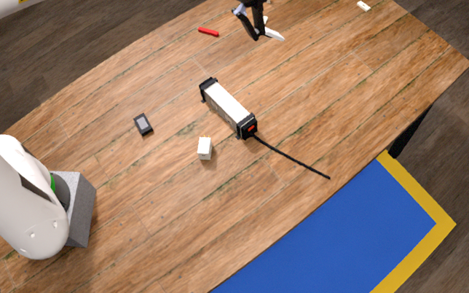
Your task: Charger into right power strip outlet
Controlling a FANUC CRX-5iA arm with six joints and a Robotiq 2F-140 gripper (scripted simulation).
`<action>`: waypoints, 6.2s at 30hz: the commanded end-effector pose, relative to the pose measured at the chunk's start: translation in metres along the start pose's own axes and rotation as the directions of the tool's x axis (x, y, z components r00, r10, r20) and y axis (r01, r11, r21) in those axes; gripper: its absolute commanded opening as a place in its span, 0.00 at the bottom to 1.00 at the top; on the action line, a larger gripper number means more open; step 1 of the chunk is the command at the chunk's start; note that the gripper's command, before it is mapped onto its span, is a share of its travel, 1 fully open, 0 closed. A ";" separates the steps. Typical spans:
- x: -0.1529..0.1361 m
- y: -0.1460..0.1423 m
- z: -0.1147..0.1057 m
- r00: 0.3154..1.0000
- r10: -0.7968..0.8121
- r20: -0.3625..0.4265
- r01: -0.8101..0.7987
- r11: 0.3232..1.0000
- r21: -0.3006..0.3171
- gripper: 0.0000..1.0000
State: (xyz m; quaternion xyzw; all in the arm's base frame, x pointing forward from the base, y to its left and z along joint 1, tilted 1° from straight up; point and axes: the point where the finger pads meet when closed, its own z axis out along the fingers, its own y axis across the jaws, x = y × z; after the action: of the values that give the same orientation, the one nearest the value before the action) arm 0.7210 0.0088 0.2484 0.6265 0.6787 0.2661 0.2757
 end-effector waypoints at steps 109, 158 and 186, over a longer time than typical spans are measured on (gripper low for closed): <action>-0.003 -0.389 -0.016 0.805 0.458 0.378 -0.591 0.552 0.588 0.38; 0.001 -0.433 0.029 0.805 0.458 0.378 -0.591 0.552 0.588 0.38; 0.001 -0.433 0.029 0.805 0.458 0.378 -0.591 0.552 0.588 0.38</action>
State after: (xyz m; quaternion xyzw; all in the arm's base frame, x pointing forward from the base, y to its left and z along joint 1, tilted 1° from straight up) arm 0.4362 -0.0216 -0.0785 0.8773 0.4798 0.0094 -0.0065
